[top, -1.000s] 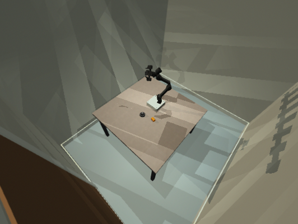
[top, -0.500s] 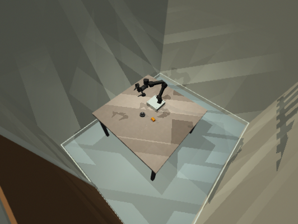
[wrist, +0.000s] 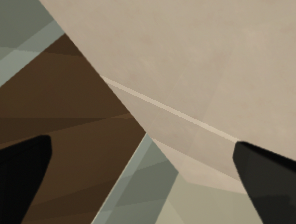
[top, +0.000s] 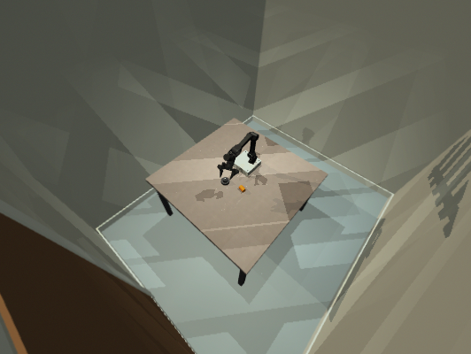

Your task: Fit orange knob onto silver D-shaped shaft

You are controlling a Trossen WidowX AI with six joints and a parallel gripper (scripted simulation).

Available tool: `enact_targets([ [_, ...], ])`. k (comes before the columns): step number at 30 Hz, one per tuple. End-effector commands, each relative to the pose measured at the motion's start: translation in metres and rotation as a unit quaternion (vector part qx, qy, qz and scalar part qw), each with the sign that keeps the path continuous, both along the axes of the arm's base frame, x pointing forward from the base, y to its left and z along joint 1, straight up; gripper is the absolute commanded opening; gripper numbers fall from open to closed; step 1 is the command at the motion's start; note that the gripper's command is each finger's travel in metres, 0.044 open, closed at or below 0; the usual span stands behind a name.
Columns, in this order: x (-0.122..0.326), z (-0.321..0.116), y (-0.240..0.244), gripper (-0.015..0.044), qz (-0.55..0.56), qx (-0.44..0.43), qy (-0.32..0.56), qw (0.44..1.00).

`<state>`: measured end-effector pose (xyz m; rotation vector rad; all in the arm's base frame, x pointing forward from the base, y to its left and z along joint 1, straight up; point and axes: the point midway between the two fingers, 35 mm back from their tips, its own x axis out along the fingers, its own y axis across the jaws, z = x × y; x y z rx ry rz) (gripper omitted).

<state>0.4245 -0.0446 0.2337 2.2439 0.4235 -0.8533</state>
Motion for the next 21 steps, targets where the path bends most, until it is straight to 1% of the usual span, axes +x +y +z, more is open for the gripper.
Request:
enact_targets([
  [1, -0.014, -0.063, 0.041, 0.0440, 0.045, -0.014, 0.118, 0.992],
  [5, -0.042, -0.117, 0.077, 0.0440, 0.091, -0.040, 0.234, 0.967],
  [9, -0.085, -0.166, 0.109, 0.0440, 0.143, -0.085, 0.354, 0.920],
  [10, -0.091, -0.171, 0.112, 0.0440, 0.150, -0.093, 0.370, 0.912],
  [18, -0.101, -0.173, 0.113, 0.0440, 0.152, -0.095, 0.374, 0.910],
  [21, -0.100, -0.186, 0.113, 0.0440, 0.152, -0.095, 0.374, 0.910],
])
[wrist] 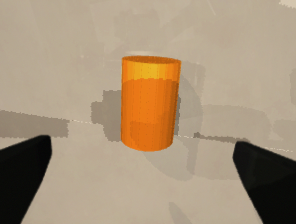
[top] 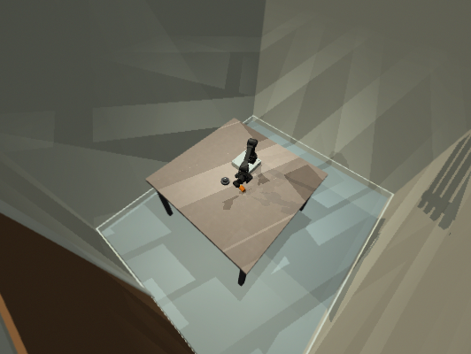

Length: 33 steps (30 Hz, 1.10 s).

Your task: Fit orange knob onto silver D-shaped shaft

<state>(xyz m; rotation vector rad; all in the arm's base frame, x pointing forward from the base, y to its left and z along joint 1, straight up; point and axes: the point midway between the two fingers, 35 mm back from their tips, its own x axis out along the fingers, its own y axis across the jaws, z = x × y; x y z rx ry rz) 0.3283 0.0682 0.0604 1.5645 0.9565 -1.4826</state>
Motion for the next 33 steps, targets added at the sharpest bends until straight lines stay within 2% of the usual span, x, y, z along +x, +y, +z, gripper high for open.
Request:
enact_targets([
  [1, -0.004, -0.019, 0.000, 0.0440, 0.004, -0.004, 0.007, 1.000],
  [33, -0.003, -0.068, -0.001, 0.0440, 0.004, -0.004, 0.007, 1.000],
])
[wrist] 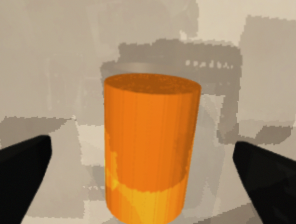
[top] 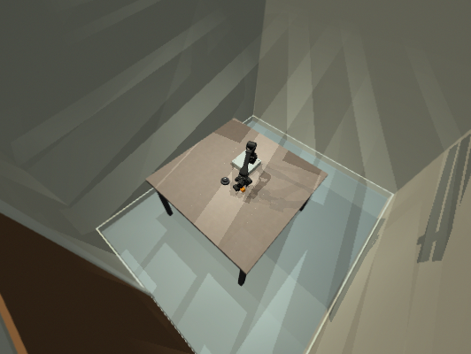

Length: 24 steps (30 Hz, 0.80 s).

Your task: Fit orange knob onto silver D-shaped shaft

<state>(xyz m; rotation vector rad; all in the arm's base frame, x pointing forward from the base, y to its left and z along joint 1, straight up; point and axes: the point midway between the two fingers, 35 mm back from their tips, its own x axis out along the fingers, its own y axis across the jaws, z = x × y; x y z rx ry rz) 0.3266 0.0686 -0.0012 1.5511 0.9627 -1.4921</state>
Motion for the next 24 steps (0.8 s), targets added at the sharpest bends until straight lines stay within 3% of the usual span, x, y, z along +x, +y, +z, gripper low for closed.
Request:
enact_targets([
  [1, -0.0017, -0.0073, -0.0012, 0.0440, 0.002, -0.002, 0.001, 1.000],
  [3, -0.0017, -0.0084, -0.0013, 0.0440, 0.002, -0.002, 0.001, 1.000],
  [11, -0.0017, -0.0084, -0.0013, 0.0240, 0.002, -0.002, 0.001, 1.000],
  [24, -0.0017, -0.0084, -0.0013, 0.0220, 0.002, -0.002, 0.001, 1.000],
])
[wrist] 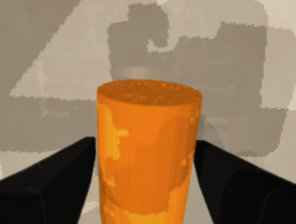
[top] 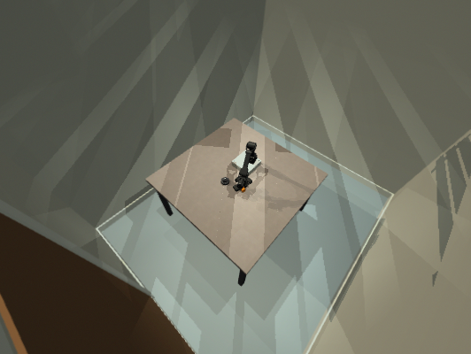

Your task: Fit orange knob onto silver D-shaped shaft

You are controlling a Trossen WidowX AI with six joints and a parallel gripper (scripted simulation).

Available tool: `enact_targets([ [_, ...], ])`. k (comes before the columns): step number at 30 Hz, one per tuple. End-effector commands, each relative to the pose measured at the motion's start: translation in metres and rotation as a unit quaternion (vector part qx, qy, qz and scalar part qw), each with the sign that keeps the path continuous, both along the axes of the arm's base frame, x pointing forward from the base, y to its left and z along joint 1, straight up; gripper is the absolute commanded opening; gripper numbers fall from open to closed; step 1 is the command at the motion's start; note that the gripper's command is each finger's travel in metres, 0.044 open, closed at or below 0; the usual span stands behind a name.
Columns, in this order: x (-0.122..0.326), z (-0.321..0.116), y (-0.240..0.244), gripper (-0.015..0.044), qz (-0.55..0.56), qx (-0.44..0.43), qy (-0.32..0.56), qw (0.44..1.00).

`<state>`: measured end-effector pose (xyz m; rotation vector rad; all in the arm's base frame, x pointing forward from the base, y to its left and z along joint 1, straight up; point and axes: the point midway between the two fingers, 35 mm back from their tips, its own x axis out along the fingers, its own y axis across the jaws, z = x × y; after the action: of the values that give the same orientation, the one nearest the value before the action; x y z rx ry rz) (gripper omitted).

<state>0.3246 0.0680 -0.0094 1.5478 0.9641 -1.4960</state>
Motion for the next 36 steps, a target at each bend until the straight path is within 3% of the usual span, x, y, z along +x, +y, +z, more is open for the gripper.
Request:
enact_targets([
  [1, 0.000, 0.000, -0.001, 0.0213, 0.002, -0.002, -0.001, 1.000],
  [6, 0.000, 0.000, -0.001, 0.0180, 0.002, -0.002, -0.001, 1.000],
  [22, 0.000, 0.015, 0.000, 0.0179, 0.005, -0.002, -0.001, 1.000],
  [36, 0.000, 0.015, 0.000, 0.0179, 0.201, -0.007, -0.003, 0.980],
])
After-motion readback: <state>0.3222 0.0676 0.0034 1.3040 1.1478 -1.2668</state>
